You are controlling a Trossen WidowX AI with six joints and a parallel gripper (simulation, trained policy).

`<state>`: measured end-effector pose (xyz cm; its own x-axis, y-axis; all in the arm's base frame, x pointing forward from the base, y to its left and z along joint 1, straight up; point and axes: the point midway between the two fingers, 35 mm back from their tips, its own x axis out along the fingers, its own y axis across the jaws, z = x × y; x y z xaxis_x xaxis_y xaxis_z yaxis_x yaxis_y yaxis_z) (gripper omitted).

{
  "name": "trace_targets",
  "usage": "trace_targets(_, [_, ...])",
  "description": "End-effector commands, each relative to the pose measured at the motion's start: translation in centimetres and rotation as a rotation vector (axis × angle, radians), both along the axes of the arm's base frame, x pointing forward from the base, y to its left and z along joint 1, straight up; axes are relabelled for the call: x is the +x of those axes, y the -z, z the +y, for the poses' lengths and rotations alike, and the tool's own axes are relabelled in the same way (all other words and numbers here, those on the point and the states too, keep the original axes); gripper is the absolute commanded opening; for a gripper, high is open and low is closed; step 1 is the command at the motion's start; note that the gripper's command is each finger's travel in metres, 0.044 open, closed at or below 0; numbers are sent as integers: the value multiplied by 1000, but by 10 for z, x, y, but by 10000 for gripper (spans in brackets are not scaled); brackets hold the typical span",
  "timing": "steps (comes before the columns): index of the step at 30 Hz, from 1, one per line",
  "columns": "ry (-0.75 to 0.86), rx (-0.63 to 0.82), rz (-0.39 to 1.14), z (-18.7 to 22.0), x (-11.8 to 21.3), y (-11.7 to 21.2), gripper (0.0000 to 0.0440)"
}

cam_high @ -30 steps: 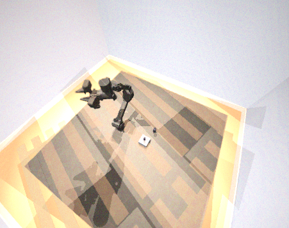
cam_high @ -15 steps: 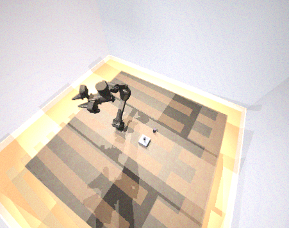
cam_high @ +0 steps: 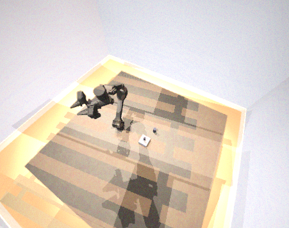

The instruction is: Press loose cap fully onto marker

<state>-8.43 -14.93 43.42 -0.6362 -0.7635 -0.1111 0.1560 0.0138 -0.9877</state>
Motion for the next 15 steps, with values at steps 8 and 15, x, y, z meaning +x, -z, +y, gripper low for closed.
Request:
trace_targets(8, [-104,10,-47,-24,22,5,292])
trace_targets(15, [-166,20,-78,-37,38,10,293])
